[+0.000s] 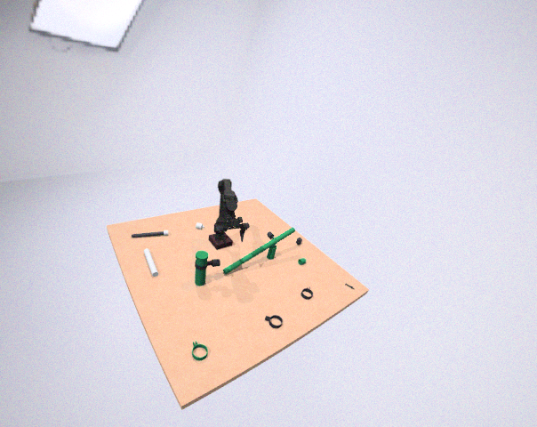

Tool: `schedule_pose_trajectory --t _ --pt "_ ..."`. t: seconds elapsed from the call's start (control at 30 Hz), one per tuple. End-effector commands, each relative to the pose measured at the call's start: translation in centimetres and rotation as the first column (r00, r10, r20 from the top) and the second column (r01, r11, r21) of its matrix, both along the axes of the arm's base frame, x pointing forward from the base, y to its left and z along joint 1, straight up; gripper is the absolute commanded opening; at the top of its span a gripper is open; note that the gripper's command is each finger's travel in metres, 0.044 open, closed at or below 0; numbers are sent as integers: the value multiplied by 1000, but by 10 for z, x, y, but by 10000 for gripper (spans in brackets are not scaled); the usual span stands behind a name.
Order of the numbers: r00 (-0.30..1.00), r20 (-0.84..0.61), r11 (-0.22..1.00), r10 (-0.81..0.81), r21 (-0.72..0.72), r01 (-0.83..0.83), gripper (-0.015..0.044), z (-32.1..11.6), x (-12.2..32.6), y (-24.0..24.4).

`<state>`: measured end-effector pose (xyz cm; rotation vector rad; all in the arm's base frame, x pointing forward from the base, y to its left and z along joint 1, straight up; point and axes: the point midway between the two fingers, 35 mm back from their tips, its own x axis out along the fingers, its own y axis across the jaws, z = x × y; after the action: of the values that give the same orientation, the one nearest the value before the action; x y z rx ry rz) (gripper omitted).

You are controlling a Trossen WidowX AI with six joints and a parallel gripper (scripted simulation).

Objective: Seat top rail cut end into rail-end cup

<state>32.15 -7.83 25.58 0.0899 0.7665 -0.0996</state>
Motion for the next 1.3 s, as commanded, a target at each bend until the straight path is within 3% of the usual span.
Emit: schedule_pose_trajectory --t 0.0,0.17,0.3,0.43,0.67,0.97,1.03,1.27 --pt "992 -115 998 56 2 -56 440 -8 -20 42" --pt "960 -252 991 122 -15 -130 440 -19 -49 79" --pt "956 -256 987 145 -35 -159 440 -20 -48 76" --pt "920 -284 937 269 -144 -318 440 -22 -39 58" --pt "742 -420 648 522 -370 -666 440 -29 -24 6" --pt "398 -664 55 633 -474 -879 440 -40 -19 -67" --pt "369 -683 6 630 -471 -882 440 -41 -20 -73" --pt "369 -683 6 630 -471 -882 440 -41 -20 -73"
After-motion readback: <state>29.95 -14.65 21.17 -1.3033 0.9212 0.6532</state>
